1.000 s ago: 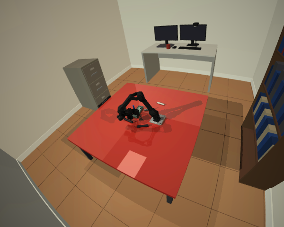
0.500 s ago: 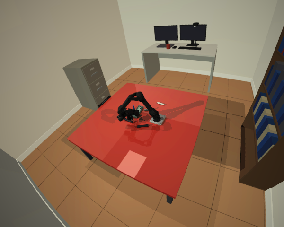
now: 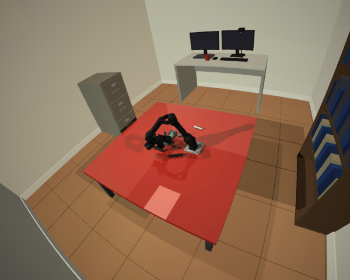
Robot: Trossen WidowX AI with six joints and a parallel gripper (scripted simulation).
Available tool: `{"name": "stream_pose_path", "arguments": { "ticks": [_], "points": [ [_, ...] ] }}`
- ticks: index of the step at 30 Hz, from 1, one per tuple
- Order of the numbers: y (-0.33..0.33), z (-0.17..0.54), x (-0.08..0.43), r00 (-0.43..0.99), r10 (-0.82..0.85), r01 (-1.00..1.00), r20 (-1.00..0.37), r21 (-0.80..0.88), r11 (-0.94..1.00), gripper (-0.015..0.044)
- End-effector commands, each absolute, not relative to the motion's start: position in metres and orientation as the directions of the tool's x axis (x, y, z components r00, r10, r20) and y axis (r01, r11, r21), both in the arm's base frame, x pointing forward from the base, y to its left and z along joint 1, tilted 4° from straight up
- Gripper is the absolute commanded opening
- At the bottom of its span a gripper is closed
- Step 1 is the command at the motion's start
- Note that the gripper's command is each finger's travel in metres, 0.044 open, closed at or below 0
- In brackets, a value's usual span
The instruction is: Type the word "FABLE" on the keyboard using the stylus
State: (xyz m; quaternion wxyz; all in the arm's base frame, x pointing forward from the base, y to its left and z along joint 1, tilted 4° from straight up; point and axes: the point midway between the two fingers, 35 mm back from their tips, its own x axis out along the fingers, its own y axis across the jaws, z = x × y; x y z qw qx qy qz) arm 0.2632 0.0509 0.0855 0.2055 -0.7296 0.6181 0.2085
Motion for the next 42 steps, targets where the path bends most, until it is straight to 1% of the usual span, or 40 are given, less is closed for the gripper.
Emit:
{"name": "stream_pose_path", "arguments": {
  "ticks": [1, 17, 26, 34, 37, 39, 40, 42],
  "points": [
    [0.051, 0.083, 0.263, 0.147, -0.815, -0.988, -0.56, -0.044, -0.148, 0.0081],
    [0.051, 0.082, 0.263, 0.147, -0.815, -0.988, -0.56, -0.044, -0.148, 0.0081],
    [0.049, 0.117, 0.262, 0.147, -0.815, -0.988, -0.56, -0.044, -0.148, 0.0081],
    [0.049, 0.115, 0.262, 0.147, -0.815, -0.988, -0.56, -0.046, -0.146, 0.0084],
    [0.049, 0.115, 0.262, 0.147, -0.815, -0.988, -0.56, -0.046, -0.146, 0.0064],
    [0.046, 0.115, 0.263, 0.147, -0.814, -0.988, -0.561, -0.046, -0.147, 0.0012],
    [0.044, 0.115, 0.264, 0.147, -0.813, -0.988, -0.563, -0.046, -0.147, 0.0],
    [0.038, 0.115, 0.266, 0.148, -0.811, -0.988, -0.566, -0.045, -0.148, 0.0]
  ]
}}
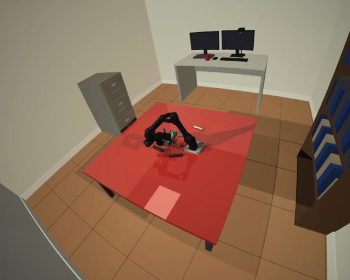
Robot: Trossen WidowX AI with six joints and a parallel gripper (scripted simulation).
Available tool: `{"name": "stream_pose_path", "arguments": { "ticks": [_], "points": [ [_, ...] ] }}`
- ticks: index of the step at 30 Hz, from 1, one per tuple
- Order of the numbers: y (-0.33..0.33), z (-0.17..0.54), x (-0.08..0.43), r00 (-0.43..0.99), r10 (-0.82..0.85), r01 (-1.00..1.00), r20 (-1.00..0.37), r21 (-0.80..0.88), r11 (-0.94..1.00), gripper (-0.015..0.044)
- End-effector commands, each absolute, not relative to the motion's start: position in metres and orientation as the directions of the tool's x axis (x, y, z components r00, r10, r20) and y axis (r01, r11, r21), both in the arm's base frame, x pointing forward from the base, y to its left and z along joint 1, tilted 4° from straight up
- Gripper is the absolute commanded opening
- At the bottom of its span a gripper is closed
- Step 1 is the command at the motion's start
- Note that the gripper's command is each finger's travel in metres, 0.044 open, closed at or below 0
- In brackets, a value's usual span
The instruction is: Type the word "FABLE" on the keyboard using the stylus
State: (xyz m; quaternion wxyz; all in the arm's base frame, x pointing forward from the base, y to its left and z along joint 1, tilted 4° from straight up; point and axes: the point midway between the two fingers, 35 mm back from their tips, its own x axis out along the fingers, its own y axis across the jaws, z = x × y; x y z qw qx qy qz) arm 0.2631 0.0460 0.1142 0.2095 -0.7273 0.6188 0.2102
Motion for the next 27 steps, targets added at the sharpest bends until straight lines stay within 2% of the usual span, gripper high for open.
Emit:
{"name": "stream_pose_path", "arguments": {
  "ticks": [1, 15, 27],
  "points": [
    [0.033, 0.114, 0.267, 0.148, -0.81, -0.988, -0.567, -0.045, -0.149, 0.0],
    [-0.037, 0.116, 0.276, 0.149, -0.818, -0.988, -0.556, -0.046, -0.149, 0.0],
    [-0.039, 0.097, 0.276, 0.148, -0.819, -0.988, -0.554, -0.045, -0.148, 0.0]
  ]
}}
